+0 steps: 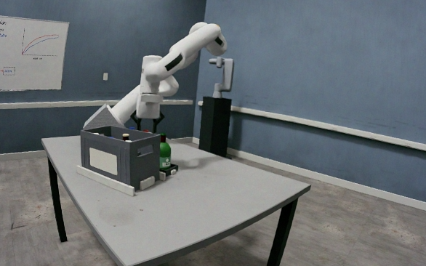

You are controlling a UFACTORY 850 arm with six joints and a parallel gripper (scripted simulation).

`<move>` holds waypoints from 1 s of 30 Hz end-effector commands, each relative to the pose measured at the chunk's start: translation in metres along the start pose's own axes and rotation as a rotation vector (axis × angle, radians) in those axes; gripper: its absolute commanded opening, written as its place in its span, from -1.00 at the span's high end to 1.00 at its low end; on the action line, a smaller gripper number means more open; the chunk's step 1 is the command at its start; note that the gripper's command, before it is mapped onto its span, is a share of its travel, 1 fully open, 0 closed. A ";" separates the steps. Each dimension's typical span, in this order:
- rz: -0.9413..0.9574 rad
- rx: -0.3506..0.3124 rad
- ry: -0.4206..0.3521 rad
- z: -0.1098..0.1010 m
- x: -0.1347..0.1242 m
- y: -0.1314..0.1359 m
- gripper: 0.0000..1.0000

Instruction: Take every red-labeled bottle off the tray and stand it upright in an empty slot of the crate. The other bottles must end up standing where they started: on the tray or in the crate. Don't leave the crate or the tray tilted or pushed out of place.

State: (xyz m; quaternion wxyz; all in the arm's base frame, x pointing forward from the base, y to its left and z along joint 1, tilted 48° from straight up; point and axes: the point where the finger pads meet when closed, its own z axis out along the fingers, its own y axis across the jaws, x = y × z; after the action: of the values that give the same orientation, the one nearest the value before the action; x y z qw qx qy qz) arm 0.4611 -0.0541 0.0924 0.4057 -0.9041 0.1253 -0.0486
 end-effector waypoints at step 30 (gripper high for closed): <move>-0.001 0.000 0.002 0.006 0.001 0.000 1.00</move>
State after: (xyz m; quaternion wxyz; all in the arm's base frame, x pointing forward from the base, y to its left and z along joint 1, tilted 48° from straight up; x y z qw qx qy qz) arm 0.4624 -0.0493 0.0879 0.4056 -0.9041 0.1253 -0.0487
